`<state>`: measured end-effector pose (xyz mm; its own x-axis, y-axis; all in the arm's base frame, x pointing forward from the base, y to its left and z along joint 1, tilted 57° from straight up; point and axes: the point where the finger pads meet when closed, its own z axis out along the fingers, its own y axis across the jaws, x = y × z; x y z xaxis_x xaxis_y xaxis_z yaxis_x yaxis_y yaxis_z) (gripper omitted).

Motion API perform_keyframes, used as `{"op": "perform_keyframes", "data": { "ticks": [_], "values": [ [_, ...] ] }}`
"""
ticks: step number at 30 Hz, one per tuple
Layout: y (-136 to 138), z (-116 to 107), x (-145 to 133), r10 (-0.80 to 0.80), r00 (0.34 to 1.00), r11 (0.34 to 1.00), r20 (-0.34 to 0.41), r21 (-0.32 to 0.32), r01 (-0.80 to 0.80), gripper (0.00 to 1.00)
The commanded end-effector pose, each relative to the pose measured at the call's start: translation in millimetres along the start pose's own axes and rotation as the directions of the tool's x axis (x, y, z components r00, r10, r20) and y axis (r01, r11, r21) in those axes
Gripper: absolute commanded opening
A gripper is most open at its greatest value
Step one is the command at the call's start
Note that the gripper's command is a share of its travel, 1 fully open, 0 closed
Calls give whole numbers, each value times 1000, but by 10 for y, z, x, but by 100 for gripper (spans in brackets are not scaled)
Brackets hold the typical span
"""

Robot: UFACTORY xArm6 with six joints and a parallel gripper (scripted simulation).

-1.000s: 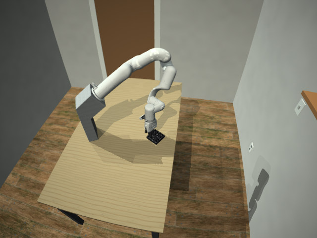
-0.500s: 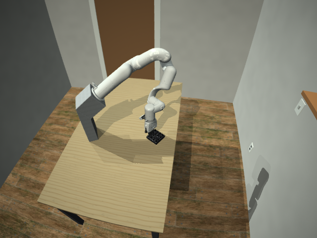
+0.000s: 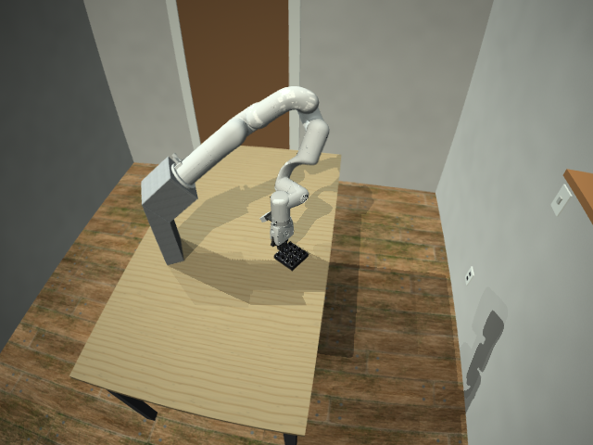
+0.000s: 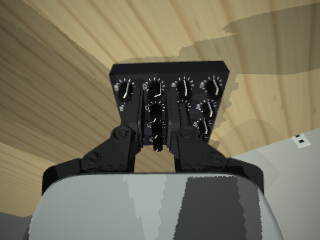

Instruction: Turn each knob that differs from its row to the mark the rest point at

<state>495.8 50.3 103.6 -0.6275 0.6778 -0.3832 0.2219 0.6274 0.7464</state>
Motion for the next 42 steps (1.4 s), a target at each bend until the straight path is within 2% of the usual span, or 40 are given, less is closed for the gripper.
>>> {"op": "perform_keyframes", "data": {
  "ticks": [1, 9, 27, 34, 42],
  "values": [
    [-1, -75, -1, 0, 1000, 1000, 0, 0, 0, 19],
    [-1, -219, -1, 0, 1000, 1000, 0, 0, 0, 19],
    [0, -227, -1, -19, 1000, 1000, 0, 0, 19, 19],
    [1, -246, -3, -170, 985, 985, 0, 0, 170, 19],
    [4, -285, -7, -451, 892, 892, -1, 0, 451, 19]
  ]
}}
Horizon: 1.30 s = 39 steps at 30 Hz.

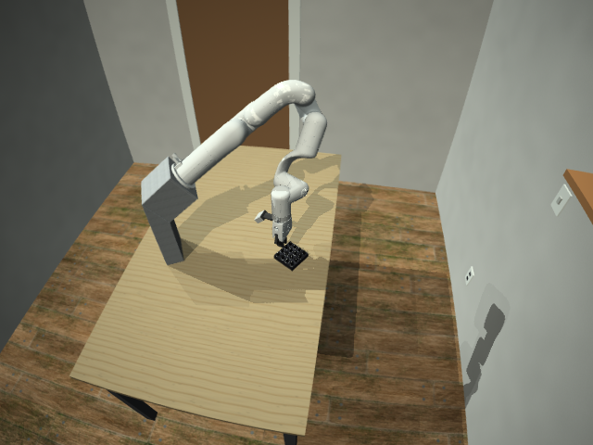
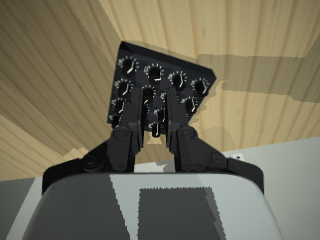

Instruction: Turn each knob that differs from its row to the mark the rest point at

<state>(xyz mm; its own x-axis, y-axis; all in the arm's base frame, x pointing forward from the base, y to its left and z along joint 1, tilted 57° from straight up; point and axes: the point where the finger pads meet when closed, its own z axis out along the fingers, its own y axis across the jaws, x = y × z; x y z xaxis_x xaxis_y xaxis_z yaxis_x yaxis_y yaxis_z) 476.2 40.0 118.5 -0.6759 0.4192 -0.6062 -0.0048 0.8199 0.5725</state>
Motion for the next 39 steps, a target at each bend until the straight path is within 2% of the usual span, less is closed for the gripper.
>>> {"op": "perform_keyframes", "data": {
  "ticks": [1, 6, 8, 10, 16, 23, 25, 27, 29, 35, 39],
  "values": [
    [0, -22, -4, -155, 988, 988, 13, 3, 155, 19],
    [0, -44, -6, -321, 947, 947, 12, 5, 321, 19],
    [0, -44, -6, -321, 947, 947, 12, 5, 321, 19],
    [1, -60, -7, -432, 902, 902, 11, 7, 432, 19],
    [1, -83, -9, -588, 809, 809, 10, 8, 588, 19],
    [2, -114, -11, -762, 648, 648, 8, 10, 762, 19],
    [2, -114, -11, -762, 648, 648, 8, 10, 762, 19],
    [2, -129, -12, -834, 551, 552, 6, 11, 834, 19],
    [2, -135, -12, -857, 515, 515, 6, 12, 857, 19],
    [2, -161, -14, -944, 329, 329, 3, 12, 944, 19],
    [3, -170, -14, -965, 263, 263, 2, 13, 965, 19]
  ]
}}
